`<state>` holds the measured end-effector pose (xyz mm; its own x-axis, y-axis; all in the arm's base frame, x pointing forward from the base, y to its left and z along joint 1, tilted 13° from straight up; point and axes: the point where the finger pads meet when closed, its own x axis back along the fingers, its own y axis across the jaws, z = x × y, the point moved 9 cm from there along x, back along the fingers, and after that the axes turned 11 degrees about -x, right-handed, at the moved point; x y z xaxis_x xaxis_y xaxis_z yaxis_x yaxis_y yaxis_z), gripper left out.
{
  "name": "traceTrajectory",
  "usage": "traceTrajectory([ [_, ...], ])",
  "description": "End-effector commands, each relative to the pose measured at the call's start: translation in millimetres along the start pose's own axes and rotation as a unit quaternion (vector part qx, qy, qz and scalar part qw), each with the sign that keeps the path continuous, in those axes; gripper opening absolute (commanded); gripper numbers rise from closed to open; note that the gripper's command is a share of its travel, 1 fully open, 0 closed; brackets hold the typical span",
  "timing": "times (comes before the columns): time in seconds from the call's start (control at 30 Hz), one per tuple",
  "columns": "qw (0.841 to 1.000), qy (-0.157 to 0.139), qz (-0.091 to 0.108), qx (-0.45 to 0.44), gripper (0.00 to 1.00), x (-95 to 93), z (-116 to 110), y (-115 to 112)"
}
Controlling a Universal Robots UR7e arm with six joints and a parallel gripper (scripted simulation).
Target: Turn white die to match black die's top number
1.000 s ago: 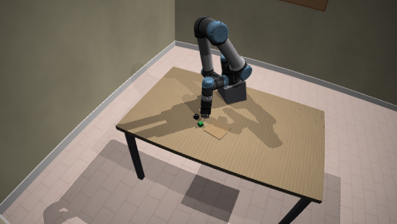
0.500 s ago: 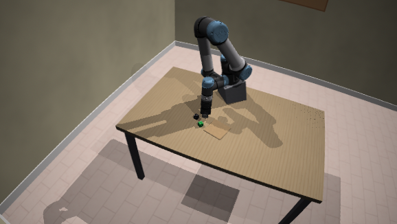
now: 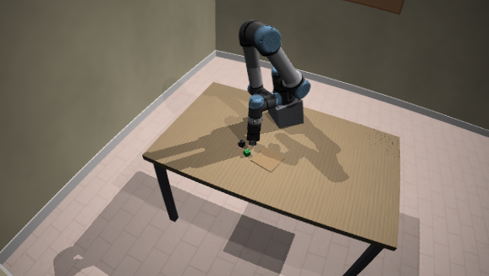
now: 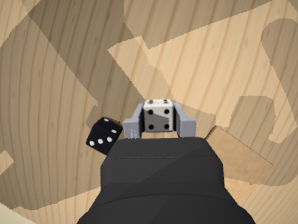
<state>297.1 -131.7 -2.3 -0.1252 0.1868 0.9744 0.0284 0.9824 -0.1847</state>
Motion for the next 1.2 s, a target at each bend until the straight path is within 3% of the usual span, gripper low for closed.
traceTrajectory([
  [0.0,1.0,0.0,0.0,0.0,0.57,0.2,0,0],
  [0.6,1.0,0.0,0.0,0.0,0.57,2.9,0,0],
  [1.17,1.0,0.0,0.0,0.0,0.57,27.2,0,0],
])
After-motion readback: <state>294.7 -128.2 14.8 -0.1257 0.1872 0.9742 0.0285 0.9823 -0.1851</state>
